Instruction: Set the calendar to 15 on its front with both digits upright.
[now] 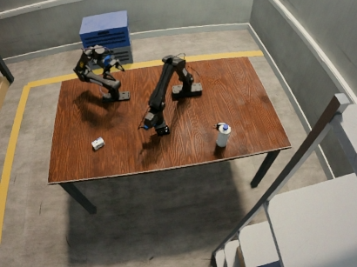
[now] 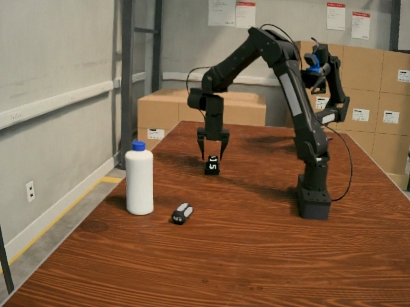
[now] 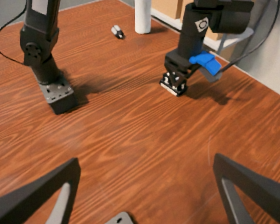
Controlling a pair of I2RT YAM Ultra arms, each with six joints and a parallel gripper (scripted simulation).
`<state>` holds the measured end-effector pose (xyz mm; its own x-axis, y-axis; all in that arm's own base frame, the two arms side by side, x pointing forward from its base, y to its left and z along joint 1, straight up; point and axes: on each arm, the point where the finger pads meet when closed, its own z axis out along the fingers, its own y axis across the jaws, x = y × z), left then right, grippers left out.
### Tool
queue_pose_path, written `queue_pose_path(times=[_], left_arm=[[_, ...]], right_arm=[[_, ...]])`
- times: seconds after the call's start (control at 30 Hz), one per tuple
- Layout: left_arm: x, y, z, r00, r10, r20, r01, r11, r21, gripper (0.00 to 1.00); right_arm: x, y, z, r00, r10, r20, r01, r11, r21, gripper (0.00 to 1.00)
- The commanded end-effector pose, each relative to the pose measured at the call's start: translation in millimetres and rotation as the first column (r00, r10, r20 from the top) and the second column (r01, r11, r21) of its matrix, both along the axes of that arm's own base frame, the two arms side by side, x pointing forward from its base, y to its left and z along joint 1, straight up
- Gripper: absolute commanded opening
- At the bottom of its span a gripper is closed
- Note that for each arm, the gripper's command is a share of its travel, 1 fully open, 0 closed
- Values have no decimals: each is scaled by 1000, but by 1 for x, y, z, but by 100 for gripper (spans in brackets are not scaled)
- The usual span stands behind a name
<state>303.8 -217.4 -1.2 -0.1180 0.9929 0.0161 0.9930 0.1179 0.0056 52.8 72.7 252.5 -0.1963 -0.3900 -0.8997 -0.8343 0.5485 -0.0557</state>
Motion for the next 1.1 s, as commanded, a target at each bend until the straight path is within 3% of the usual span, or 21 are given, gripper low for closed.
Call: queue_pose_path(times=[0.0, 0.3, 0.33, 0.57, 0.97, 1.0, 1.07], left_arm=[[-1, -6, -4, 1000, -10, 5, 10, 1000, -23, 55], [-1, -6, -2, 1000, -10, 10, 10, 1000, -27, 55], [-1, -6, -2, 1000, -10, 10, 10, 1000, -27, 47], [1, -5, -2, 1000, -12, 3, 12, 1000, -21, 43], [3, -1, -2, 1000, -6, -3, 6, 1000, -18, 26], [3, -1, -2, 1000, -6, -3, 6, 1000, -18, 15], [3, -1, -2, 1000, -6, -3, 6, 1000, -18, 15]], right_arm=[[-1, -2, -2, 1000, -3, -2, 3, 1000, 6, 100], [-1, -2, -2, 1000, -3, -2, 3, 1000, 6, 100], [-1, -2, -2, 1000, -3, -2, 3, 1000, 6, 100], [-1, -2, -2, 1000, -3, -2, 3, 1000, 6, 100], [-1, -2, -2, 1000, -3, -2, 3, 1000, 6, 100], [-1, -2, -2, 1000, -3, -2, 3, 1000, 6, 100], [-1, -2, -2, 1000, -3, -2, 3, 1000, 6, 100]])
